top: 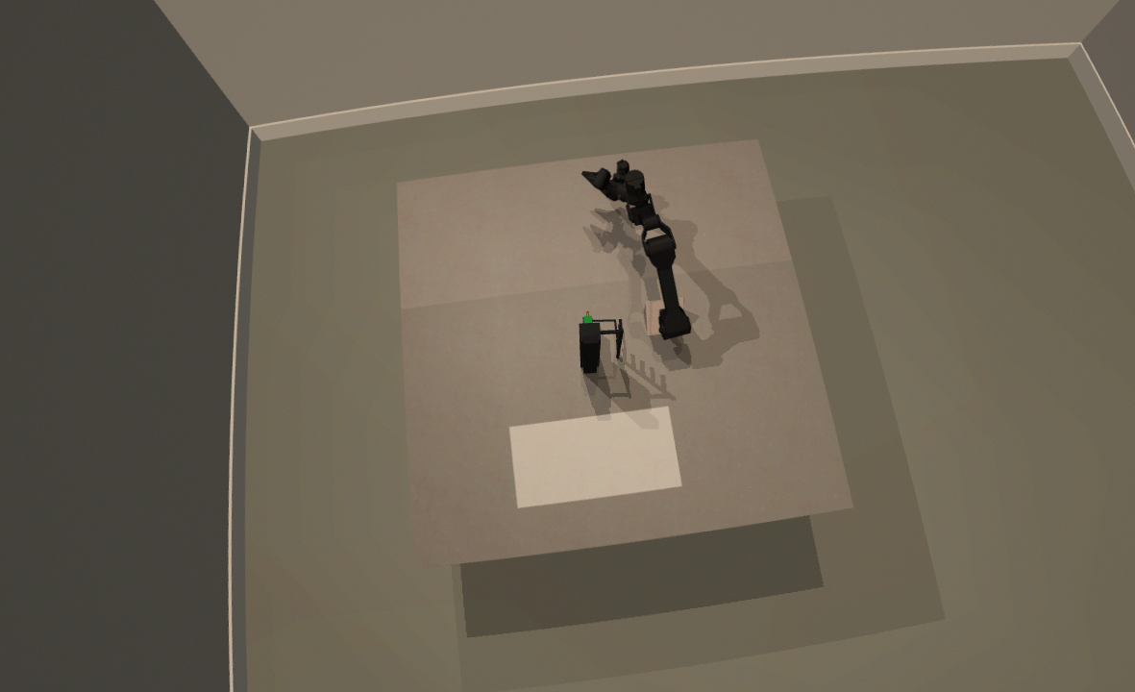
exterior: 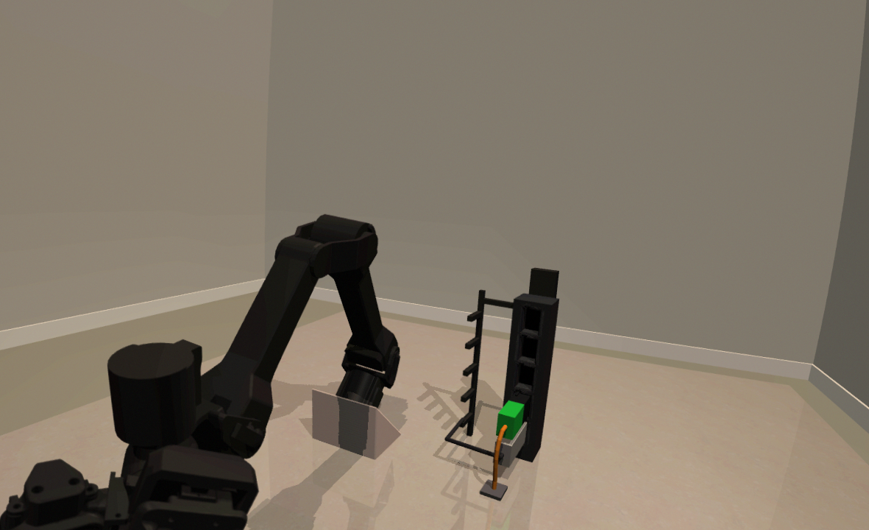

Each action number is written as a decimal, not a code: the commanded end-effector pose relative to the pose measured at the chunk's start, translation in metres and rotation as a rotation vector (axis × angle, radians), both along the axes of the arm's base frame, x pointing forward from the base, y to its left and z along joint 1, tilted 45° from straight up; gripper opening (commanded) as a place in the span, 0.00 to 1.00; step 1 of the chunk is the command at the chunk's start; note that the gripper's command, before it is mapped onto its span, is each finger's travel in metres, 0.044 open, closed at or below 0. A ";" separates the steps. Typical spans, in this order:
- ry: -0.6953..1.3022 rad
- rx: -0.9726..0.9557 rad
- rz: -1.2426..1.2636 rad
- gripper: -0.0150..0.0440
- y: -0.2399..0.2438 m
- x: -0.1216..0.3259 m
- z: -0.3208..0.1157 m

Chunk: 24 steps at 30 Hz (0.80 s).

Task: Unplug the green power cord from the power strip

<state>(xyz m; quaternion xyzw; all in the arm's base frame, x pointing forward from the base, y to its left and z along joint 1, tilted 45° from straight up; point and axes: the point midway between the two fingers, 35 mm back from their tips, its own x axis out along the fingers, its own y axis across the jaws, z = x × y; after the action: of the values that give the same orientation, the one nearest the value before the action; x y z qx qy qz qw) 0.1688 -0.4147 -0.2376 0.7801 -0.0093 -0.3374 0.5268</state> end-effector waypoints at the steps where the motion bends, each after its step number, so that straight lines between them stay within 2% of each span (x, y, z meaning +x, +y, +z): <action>1: 0.002 0.005 0.004 0.89 0.000 0.001 0.001; 9: 0.128 0.214 0.194 0.53 0.035 0.062 0.037; 17: 0.299 0.426 0.424 0.53 0.108 0.106 0.098; 24: 0.438 0.565 0.594 0.53 0.173 0.117 0.152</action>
<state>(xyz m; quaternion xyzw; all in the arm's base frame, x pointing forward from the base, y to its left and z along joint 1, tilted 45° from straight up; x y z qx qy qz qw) 0.2805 -0.2879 -0.1238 0.7954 0.3357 -0.3225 0.3880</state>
